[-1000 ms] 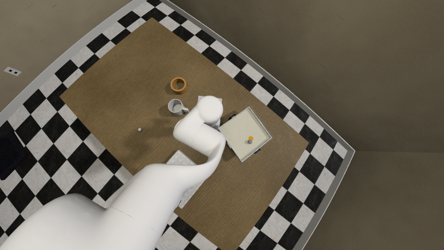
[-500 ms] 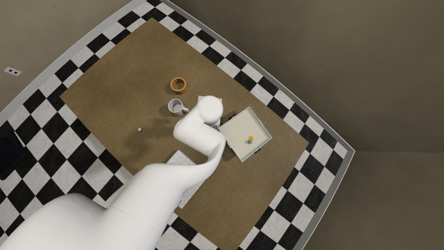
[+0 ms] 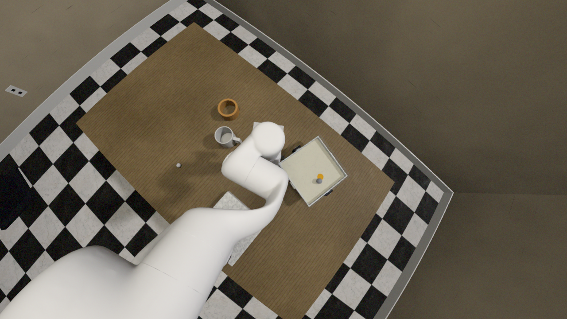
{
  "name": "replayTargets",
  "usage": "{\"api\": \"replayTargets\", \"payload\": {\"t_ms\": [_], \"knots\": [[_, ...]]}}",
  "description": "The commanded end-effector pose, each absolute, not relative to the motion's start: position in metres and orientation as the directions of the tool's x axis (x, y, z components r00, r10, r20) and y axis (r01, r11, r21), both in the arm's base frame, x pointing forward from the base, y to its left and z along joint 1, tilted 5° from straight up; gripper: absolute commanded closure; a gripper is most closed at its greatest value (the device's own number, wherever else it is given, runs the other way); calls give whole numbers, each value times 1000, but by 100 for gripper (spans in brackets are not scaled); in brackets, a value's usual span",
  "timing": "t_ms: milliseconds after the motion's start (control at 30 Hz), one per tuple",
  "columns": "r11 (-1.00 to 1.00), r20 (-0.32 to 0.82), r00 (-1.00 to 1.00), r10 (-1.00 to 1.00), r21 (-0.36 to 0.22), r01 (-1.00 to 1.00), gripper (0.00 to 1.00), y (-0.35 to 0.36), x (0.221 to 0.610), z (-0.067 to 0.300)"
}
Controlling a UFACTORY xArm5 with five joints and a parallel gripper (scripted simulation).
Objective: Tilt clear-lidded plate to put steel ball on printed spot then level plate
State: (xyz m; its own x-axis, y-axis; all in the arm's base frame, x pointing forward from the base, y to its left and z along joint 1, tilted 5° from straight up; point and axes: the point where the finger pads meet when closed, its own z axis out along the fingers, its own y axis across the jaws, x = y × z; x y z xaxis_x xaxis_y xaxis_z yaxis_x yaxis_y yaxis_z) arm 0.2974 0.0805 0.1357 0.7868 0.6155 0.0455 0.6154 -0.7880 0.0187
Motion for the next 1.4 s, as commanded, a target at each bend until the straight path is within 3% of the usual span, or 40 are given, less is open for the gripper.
{"api": "replayTargets", "payload": {"t_ms": [0, 1367], "knots": [[-790, 52, 788, 613, 22, 613, 100, 81, 300, 138], [-786, 52, 785, 618, 22, 618, 100, 80, 299, 137]]}}
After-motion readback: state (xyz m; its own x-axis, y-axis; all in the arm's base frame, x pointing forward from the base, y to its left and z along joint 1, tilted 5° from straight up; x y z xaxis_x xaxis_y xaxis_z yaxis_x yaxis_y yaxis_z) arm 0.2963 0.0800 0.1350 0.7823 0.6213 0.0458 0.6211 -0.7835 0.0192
